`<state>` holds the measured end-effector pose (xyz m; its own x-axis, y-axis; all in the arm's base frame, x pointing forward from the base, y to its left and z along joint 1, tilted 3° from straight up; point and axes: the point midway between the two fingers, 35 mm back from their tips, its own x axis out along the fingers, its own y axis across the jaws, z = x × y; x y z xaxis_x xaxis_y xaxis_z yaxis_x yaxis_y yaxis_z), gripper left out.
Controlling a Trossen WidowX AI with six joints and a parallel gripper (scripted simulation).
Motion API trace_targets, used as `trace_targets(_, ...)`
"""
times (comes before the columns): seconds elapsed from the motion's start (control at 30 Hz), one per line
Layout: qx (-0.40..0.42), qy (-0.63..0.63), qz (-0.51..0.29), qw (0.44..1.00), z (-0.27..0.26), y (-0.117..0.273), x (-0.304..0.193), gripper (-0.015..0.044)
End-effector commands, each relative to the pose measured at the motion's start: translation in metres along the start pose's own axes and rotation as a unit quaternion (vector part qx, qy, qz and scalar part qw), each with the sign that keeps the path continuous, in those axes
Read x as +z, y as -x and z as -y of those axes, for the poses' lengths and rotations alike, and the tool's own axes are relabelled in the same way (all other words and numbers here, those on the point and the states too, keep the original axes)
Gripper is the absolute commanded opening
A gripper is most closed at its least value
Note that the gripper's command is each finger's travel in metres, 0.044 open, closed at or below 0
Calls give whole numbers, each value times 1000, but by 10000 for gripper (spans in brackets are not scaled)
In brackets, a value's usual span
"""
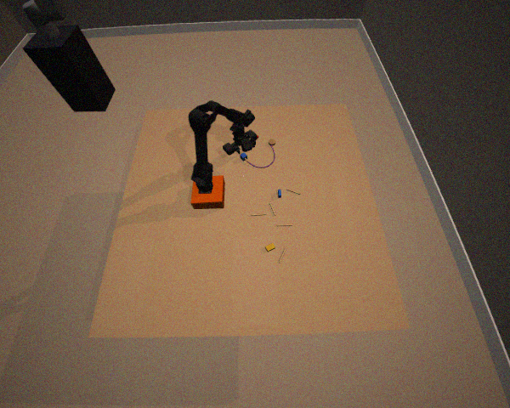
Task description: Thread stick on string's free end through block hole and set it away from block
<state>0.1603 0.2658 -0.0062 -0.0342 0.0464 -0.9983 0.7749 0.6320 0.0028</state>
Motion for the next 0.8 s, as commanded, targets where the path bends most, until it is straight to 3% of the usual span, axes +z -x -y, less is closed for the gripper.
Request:
trace_targets(0.0, -5, -2, 0, 1000, 3, -9, 1, 124)
trace_targets(0.37, -5, -2, 0, 1000, 4, -13, 1, 124)
trace_targets(0.53, -3, 0, 1, 1000, 3, -11, 1, 0)
trace_targets(0.77, -3, 0, 1, 1000, 3, -11, 1, 0)
